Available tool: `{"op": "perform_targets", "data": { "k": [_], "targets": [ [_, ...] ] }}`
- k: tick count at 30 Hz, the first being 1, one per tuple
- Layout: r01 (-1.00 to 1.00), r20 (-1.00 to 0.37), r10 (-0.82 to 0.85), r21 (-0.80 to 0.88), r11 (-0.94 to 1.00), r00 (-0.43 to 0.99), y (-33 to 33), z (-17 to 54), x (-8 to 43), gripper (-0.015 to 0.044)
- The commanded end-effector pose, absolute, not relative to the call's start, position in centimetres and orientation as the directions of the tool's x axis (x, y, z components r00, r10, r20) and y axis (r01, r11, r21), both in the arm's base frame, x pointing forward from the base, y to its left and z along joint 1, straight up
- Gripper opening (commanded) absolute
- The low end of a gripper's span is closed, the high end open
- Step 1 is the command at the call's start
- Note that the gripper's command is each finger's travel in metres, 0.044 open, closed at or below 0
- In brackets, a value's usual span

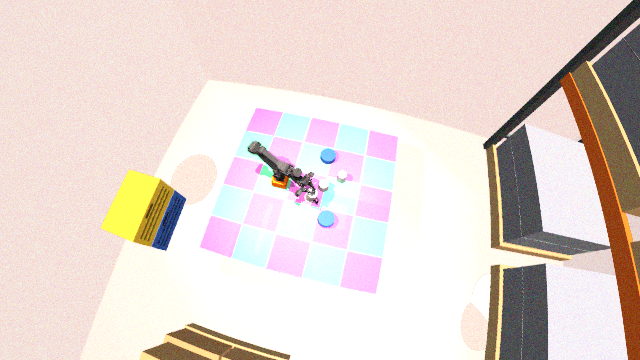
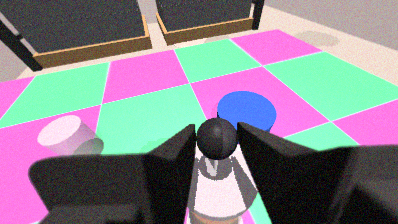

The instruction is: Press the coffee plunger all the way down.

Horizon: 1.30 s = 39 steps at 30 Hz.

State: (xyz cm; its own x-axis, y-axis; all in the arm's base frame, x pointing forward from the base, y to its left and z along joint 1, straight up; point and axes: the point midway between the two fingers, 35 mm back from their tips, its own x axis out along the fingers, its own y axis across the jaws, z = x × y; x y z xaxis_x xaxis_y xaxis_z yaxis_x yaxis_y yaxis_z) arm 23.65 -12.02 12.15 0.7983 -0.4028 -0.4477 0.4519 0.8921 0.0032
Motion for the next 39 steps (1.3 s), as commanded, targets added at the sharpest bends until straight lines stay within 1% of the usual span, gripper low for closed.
{"op": "perform_targets", "data": {
  "k": [1, 30, 31, 39],
  "targets": [
    [0.45, -0.487, -0.392, 0.002, 0.893, 0.78, -11.97, 10.89, 23.57, 0.0123],
    [0.45, -0.486, -0.393, 0.001, 0.893, 0.781, -12.32, 11.02, 24.18, 0.0123],
    [0.452, -0.467, -0.398, 0.004, 0.892, 0.79, -12.31, 11.59, 24.16, 0.0123],
    [0.452, -0.467, -0.398, 0.004, 0.892, 0.79, -12.31, 11.59, 24.16, 0.0123]
  ]
}}
